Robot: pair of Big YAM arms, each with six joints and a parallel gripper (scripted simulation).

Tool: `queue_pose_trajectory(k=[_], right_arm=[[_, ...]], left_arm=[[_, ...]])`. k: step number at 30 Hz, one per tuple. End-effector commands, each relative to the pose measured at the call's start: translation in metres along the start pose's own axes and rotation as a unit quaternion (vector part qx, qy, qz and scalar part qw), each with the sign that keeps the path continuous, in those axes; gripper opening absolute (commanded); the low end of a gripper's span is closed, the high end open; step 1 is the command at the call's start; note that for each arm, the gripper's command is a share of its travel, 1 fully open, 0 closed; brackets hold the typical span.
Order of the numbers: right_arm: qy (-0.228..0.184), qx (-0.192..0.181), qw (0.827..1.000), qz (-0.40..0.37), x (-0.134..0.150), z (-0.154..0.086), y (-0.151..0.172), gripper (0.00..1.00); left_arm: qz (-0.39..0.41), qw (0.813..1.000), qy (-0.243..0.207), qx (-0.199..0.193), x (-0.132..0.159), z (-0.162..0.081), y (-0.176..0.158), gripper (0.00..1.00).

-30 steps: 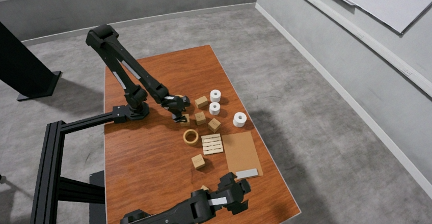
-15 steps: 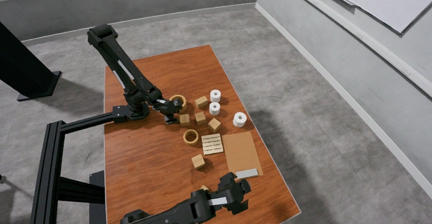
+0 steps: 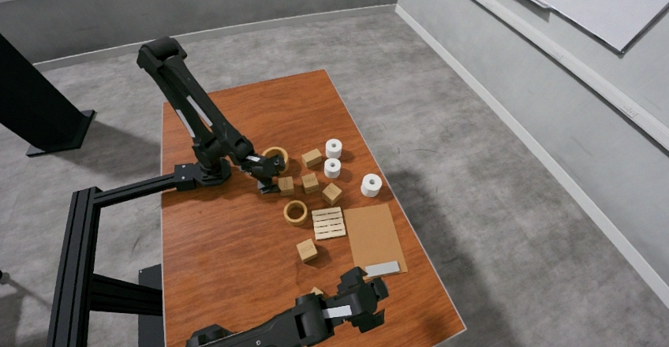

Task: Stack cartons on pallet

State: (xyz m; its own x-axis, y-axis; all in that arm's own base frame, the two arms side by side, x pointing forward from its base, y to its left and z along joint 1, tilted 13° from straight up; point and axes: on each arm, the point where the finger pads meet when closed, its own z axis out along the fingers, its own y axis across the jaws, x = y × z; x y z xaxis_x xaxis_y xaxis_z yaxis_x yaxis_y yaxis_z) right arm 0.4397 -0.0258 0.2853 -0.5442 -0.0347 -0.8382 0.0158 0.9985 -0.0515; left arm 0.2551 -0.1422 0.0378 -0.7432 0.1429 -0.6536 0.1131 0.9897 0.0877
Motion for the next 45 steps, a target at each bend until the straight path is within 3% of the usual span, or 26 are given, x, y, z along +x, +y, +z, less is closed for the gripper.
queue_pose_trajectory(k=[1,36,45], right_arm=[[-0.014,-0.002,1.0,-0.006,-0.009,-0.002,0.001,1.0],[-0.014,-0.002,1.0,-0.006,-0.009,-0.002,0.001,1.0],[-0.014,-0.002,1.0,-0.006,-0.009,-0.002,0.001,1.0]], left_arm=[[0.004,1.0,-0.006,0.002,-0.004,0.006,0.0,0.83],[-0.001,1.0,-0.017,0.006,-0.018,0.052,-0.006,0.83],[-0.001,1.0,-0.022,0.009,-0.021,0.053,-0.008,0.83]])
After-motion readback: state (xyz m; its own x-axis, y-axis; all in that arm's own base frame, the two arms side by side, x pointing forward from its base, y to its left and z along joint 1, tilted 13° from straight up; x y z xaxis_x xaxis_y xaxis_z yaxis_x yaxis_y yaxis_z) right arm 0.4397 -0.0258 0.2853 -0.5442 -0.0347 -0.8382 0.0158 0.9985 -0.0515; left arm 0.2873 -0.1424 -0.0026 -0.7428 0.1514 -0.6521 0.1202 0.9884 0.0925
